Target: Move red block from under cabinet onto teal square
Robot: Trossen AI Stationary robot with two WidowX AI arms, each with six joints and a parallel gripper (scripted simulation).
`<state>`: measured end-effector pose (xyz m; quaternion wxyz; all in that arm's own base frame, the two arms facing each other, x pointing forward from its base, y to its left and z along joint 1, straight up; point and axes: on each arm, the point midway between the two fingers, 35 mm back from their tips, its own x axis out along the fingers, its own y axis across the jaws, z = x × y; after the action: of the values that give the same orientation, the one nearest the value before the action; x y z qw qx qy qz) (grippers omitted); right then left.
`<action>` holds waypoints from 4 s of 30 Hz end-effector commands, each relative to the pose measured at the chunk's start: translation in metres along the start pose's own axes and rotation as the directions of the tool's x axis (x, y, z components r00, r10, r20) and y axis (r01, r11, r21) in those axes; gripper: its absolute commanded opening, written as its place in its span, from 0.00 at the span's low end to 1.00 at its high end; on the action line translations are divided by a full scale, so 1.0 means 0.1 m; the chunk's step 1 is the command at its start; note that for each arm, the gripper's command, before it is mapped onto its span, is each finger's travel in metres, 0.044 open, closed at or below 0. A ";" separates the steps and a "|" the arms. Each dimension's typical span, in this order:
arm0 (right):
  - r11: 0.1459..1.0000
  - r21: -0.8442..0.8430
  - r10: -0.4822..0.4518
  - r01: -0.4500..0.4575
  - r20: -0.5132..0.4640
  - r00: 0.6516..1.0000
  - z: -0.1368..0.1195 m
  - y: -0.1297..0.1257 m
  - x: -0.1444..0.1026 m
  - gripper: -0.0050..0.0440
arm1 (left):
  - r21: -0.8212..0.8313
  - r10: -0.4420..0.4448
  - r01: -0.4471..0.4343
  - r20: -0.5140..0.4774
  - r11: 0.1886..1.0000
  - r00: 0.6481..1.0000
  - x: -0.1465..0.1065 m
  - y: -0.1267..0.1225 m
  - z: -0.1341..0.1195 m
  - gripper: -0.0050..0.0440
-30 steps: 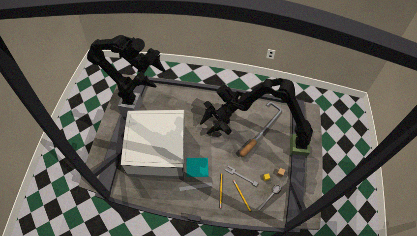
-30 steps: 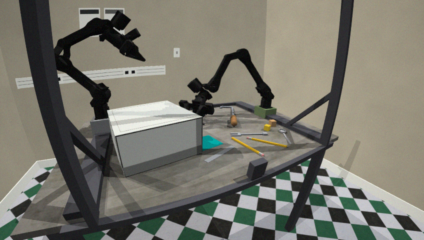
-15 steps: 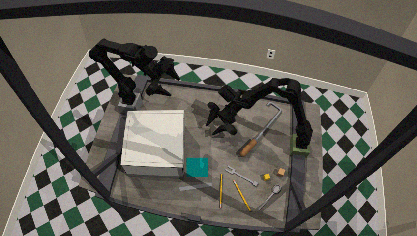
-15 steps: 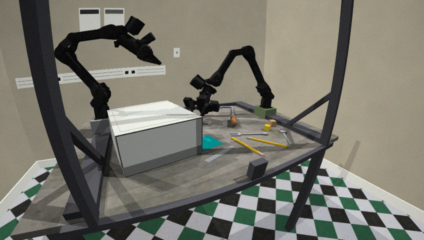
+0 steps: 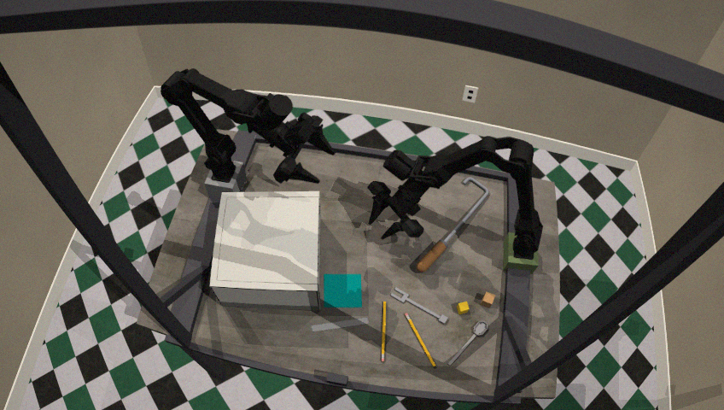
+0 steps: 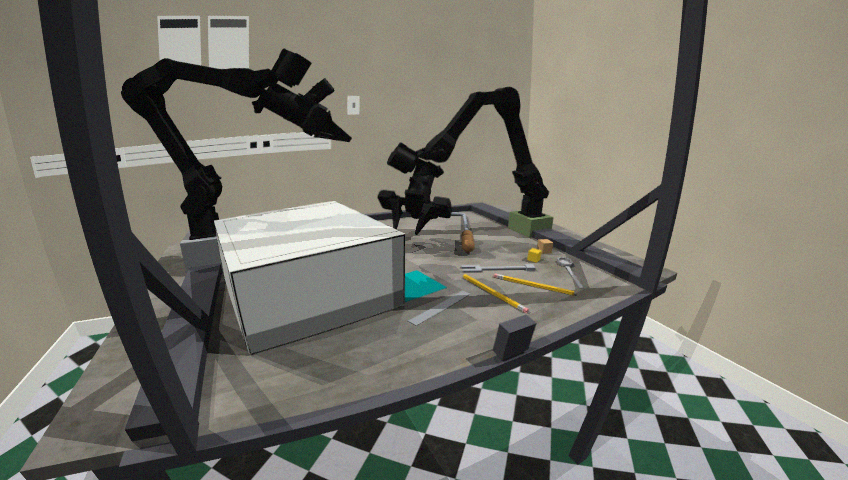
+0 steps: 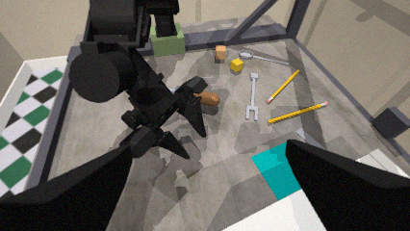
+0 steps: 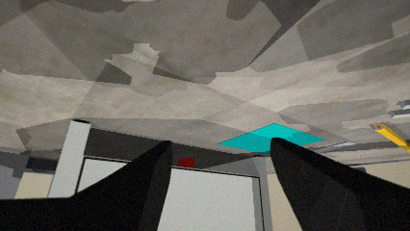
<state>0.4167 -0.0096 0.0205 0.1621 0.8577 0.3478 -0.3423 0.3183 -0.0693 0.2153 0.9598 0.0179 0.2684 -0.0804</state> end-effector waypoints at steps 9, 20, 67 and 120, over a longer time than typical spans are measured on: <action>0.996 -0.087 0.006 0.009 0.175 0.984 -0.13 -0.24 -0.23 0.63 | 0.019 -0.015 0.013 0.087 1.000 0.996 0.46 0.00 -0.01 1.00; 0.991 -0.108 -0.026 0.083 0.443 0.896 0.07 -0.79 -0.39 0.63 | 0.022 -0.019 0.017 0.102 1.000 0.995 0.51 -0.01 0.01 1.00; 0.977 -0.130 -0.029 0.170 0.705 0.708 0.58 -1.37 -0.18 0.47 | 0.018 -0.016 0.014 0.110 1.000 0.994 0.49 -0.01 0.03 1.00; 0.466 -0.623 -0.027 0.628 0.700 0.714 0.78 -1.55 -0.43 0.34 | -0.044 0.087 -0.084 0.093 0.996 0.992 0.95 0.38 -0.25 1.00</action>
<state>0.2435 0.0434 -0.0168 0.5390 0.4466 0.5522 -0.4529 0.3890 -0.0441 0.1385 0.9714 0.0095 0.2342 -0.0384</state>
